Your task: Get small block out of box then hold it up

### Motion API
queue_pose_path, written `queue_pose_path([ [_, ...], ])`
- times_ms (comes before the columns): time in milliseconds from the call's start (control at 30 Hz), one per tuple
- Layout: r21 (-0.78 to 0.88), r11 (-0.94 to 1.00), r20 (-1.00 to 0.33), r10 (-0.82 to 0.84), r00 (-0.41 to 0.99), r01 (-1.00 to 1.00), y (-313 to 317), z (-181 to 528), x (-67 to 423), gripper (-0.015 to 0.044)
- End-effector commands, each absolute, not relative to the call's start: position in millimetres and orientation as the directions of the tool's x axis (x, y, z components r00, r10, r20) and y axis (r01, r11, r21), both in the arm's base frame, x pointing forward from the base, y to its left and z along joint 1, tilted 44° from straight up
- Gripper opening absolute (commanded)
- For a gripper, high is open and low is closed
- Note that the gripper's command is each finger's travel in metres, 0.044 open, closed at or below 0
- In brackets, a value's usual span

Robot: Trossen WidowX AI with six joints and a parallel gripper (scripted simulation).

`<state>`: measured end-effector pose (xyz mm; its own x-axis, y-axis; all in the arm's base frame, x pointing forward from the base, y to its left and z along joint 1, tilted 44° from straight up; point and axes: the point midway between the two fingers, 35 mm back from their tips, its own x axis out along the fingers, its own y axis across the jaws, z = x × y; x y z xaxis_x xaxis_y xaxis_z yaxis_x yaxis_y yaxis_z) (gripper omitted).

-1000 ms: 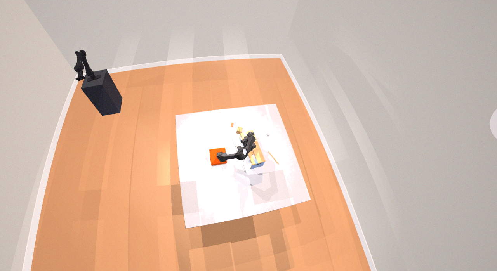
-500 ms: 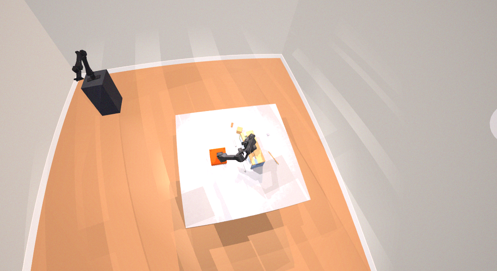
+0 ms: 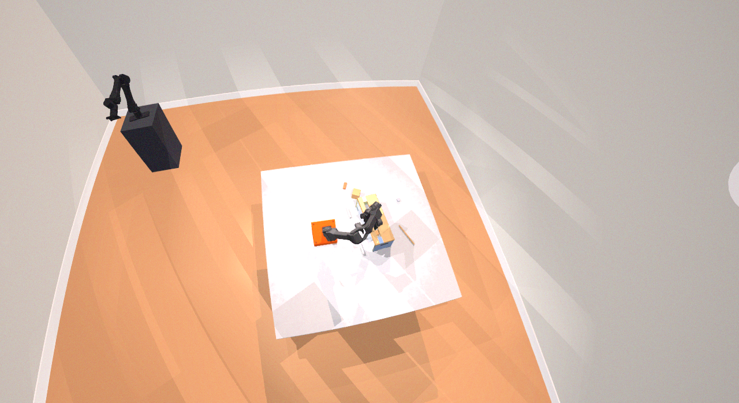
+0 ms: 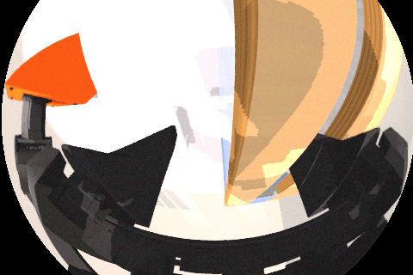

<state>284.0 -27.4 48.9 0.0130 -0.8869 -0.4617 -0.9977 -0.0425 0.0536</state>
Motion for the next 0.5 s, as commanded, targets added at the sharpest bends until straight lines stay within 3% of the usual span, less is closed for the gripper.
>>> queue_pose_path([
  [0,0.053,-0.041,-0.459,-0.889,0.012,-0.998,-34,54,284,0.0400],
  [467,0.053,-0.041,-0.458,-0.889,0.012,-0.998,-49,68,285,0.0400],
])
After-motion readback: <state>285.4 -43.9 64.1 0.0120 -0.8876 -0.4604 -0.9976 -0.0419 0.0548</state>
